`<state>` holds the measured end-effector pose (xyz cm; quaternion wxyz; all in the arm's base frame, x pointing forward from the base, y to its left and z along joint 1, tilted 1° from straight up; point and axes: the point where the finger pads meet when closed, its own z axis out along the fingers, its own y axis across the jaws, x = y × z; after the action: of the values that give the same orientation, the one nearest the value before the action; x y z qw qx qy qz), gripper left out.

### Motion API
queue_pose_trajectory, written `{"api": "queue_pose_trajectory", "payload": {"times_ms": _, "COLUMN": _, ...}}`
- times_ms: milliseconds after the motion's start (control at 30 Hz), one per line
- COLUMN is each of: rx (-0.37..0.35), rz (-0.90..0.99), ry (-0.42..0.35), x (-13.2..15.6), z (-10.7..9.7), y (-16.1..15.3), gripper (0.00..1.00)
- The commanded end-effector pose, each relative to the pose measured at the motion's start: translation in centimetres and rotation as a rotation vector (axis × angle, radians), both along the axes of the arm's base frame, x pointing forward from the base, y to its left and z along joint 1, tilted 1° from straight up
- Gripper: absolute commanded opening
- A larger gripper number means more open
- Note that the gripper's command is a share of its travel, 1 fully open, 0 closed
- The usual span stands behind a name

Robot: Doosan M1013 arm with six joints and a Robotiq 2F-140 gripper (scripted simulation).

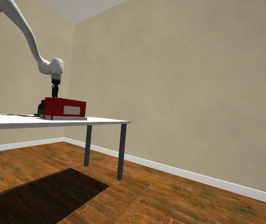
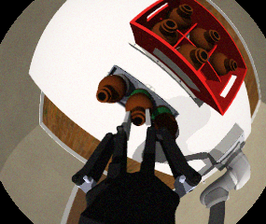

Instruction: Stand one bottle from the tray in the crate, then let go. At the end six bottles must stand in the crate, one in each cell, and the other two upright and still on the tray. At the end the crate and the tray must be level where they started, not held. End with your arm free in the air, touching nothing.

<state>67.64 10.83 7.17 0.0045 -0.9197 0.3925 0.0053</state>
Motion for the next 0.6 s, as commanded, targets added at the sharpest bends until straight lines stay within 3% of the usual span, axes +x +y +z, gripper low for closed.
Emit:
{"api": "queue_pose_trajectory", "payload": {"times_ms": 0, "rx": 0.0, "rz": 0.001, "ry": 0.004, "x": -0.28, "z": -0.36, "y": 0.19, "gripper": 0.0}}
{"api": "queue_pose_trajectory", "payload": {"times_ms": 567, "rx": 0.0, "rz": 0.001, "ry": 0.004, "x": -0.36, "z": 0.48, "y": 0.24, "gripper": 0.0}}
